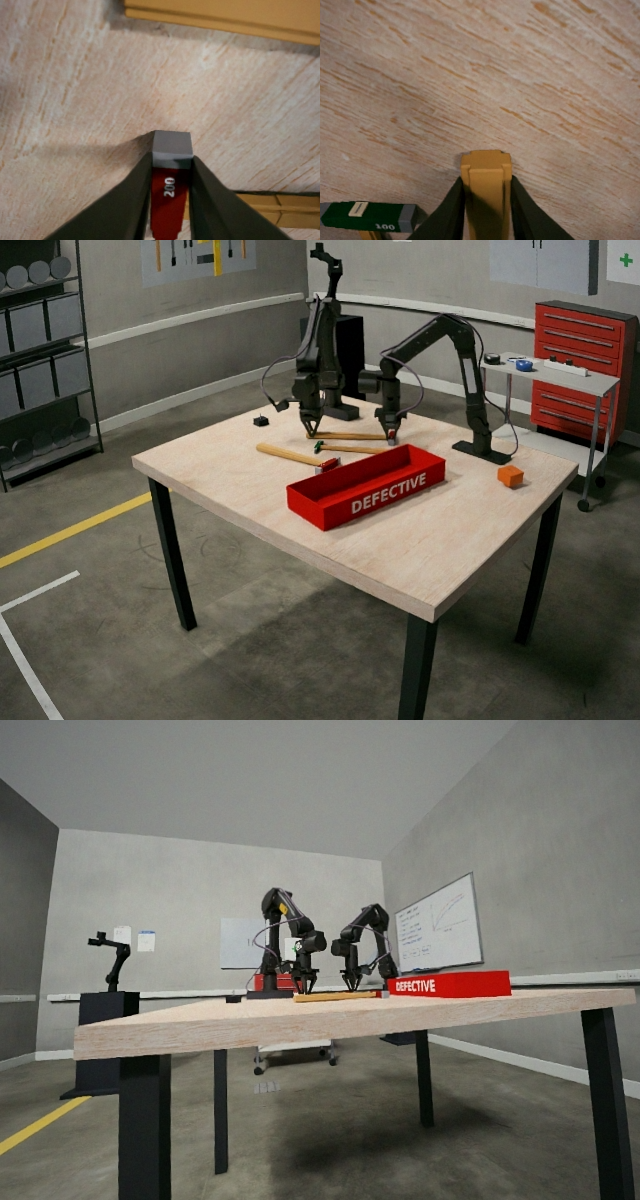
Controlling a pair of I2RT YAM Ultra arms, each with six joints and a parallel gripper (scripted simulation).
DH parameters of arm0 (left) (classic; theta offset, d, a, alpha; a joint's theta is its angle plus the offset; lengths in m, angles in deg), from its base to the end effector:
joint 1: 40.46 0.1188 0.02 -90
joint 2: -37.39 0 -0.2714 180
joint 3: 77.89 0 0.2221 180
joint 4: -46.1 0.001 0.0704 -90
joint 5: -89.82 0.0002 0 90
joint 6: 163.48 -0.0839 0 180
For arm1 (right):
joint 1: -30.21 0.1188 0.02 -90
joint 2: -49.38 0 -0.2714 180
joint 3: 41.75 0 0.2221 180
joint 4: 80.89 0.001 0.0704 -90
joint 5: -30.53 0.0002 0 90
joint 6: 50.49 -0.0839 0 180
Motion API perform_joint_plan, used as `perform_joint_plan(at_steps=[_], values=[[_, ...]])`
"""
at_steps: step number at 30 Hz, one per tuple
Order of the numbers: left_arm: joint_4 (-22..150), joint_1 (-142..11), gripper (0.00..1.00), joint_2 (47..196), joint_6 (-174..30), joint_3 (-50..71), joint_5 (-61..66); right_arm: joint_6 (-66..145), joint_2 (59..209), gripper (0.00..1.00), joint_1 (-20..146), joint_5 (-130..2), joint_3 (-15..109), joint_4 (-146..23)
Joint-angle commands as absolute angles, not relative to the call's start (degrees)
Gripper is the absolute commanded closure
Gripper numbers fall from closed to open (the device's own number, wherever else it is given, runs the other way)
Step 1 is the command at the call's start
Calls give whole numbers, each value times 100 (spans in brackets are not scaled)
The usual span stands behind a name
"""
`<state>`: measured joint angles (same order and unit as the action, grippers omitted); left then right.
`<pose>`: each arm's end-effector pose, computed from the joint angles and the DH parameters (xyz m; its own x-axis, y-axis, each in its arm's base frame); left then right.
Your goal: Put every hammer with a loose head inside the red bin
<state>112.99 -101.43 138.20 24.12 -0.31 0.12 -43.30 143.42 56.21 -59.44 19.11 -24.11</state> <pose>0.1337 -0.2397 0.1435 -0.8025 -0.5966 0.0049 -0.5966 0.8025 0.0028 0.2017 0.0995 0.1137 -0.5474 0.8369 -0.0006 0.8369 0.5474 0.0006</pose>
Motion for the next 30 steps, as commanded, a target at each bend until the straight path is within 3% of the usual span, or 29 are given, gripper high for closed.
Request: perform_joint_plan(at_steps=[1, 11, 17, 30], values=[[11858, -10196, 87, 13808, 2423, -139, 67, -4391, 14228, 77, 5584, -5625, 1866, -2533], [11921, -10198, 87, 13802, 2419, -152, 83, -4397, 14225, 77, 5552, -5490, 1878, -2554], [11131, -10269, 87, 13127, 2528, -869, -54, -4398, 14224, 77, 5548, -5457, 1881, -2559], [10979, -10221, 87, 13174, 2502, -756, -10, -4385, 14231, 77, 5676, -5885, 1857, -2425]])
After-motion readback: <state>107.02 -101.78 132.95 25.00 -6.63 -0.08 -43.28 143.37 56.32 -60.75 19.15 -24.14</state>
